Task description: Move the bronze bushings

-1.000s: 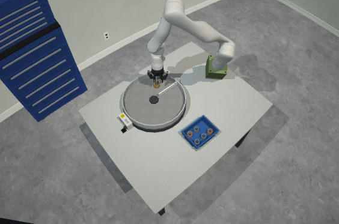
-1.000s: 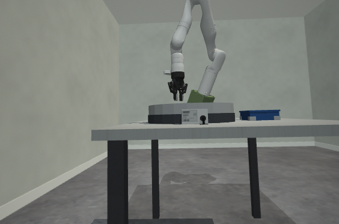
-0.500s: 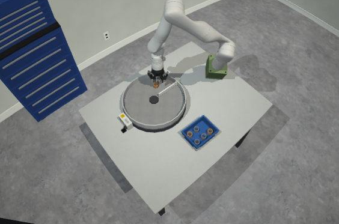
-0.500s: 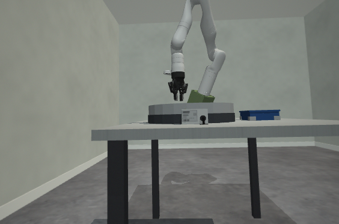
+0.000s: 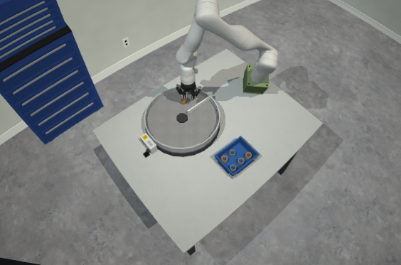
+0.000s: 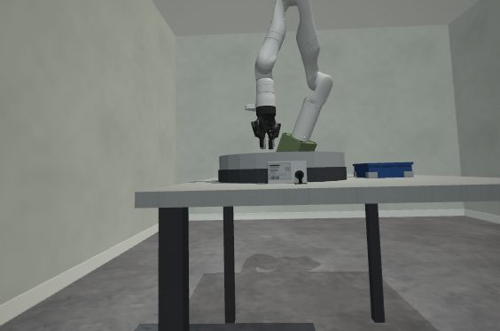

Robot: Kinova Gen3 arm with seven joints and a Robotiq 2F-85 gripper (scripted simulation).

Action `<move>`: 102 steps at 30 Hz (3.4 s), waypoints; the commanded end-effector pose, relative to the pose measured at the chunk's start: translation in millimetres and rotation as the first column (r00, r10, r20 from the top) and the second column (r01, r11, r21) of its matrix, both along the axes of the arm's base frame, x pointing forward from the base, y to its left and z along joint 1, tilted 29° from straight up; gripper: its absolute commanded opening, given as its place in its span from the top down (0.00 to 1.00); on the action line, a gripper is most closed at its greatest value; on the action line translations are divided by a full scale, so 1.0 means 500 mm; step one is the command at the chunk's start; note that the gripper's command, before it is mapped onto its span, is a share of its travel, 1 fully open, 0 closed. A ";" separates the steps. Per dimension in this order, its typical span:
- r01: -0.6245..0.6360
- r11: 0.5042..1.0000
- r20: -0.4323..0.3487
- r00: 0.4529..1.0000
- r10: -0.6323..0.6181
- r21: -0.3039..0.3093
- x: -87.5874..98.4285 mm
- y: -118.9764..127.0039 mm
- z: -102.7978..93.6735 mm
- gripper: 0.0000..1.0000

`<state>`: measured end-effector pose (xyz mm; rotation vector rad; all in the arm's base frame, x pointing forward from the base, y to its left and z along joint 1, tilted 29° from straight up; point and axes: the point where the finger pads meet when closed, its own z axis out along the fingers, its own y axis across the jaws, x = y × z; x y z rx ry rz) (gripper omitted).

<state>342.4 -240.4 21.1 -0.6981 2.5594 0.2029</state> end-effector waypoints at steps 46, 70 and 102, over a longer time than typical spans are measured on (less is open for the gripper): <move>0.364 0.920 -0.134 0.928 -0.346 0.144 0.017 0.264 0.090 0.61; 0.552 0.810 -0.232 0.829 -0.509 0.196 0.023 0.412 0.139 0.61; 0.720 0.656 -0.334 0.690 -0.642 0.228 0.032 0.563 0.187 0.61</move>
